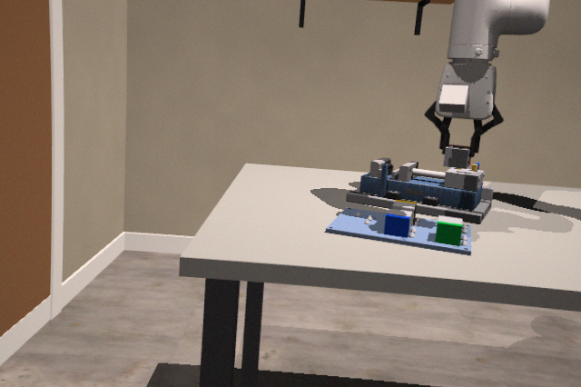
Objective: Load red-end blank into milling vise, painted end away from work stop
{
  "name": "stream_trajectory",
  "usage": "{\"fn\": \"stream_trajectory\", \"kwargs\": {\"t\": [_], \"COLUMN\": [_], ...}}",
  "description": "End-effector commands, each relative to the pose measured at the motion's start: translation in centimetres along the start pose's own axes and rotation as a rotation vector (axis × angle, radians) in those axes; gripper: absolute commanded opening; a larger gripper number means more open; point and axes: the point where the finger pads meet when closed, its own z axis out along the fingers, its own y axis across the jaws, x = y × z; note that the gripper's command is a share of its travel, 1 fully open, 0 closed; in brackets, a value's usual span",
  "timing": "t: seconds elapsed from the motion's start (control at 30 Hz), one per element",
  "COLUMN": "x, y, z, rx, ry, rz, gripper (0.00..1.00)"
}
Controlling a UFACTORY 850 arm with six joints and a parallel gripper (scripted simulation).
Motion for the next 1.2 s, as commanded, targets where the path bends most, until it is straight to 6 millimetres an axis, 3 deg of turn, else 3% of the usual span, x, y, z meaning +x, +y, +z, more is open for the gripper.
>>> {"fn": "stream_trajectory", "kwargs": {"t": [0.0,0.17,0.5,0.73,1.07,1.17], "x": [0.1,0.1,-3.9,-3.9,-7.8,-7.8], "y": [0.1,0.1,3.1,3.1,6.0,6.0], "z": [0.0,0.0,0.1,0.1,0.2,0.2], "rx": [-0.004,-0.004,-0.004,-0.004,-0.004,-0.004], "ry": [0.002,0.002,0.002,0.002,0.002,0.002], "rz": [0.047,0.047,0.047,0.047,0.047,0.047], "gripper": [0.0,0.0,0.0,0.0,0.0,0.0]}}
